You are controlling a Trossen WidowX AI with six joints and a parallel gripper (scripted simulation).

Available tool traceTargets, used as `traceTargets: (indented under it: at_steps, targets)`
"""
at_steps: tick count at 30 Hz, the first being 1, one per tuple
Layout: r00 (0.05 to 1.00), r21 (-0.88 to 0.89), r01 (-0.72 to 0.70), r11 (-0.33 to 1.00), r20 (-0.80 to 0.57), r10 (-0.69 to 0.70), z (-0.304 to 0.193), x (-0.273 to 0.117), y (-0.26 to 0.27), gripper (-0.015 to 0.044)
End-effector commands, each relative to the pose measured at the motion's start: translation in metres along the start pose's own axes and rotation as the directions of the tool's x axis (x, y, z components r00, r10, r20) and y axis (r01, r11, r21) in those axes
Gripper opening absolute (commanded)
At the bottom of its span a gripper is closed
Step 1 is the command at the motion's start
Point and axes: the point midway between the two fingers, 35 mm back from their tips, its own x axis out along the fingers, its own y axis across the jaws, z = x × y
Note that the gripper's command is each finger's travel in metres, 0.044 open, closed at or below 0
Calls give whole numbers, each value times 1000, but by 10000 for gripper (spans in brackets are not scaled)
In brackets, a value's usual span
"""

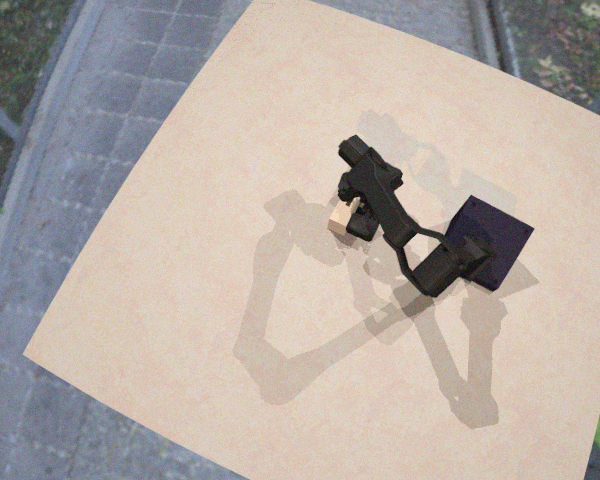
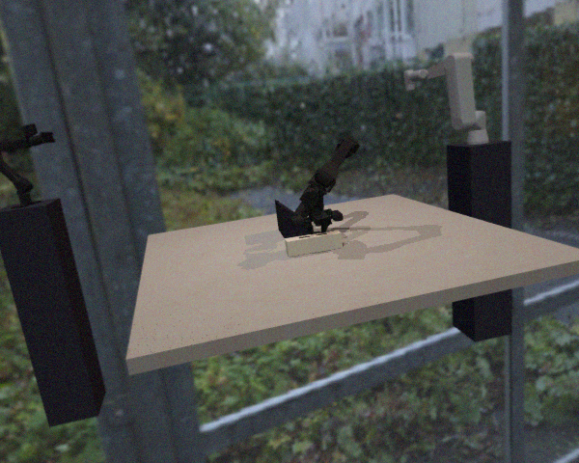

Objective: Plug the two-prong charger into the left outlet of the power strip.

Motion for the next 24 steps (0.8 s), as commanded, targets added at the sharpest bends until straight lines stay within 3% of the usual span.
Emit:
traceTargets:
  at_steps: [1,24]
  targets:
    - [1000,4,-5,1000,4,5,3,-1,1,0]
    - [1000,3,-5,1000,5,5,7,-1,1,0]
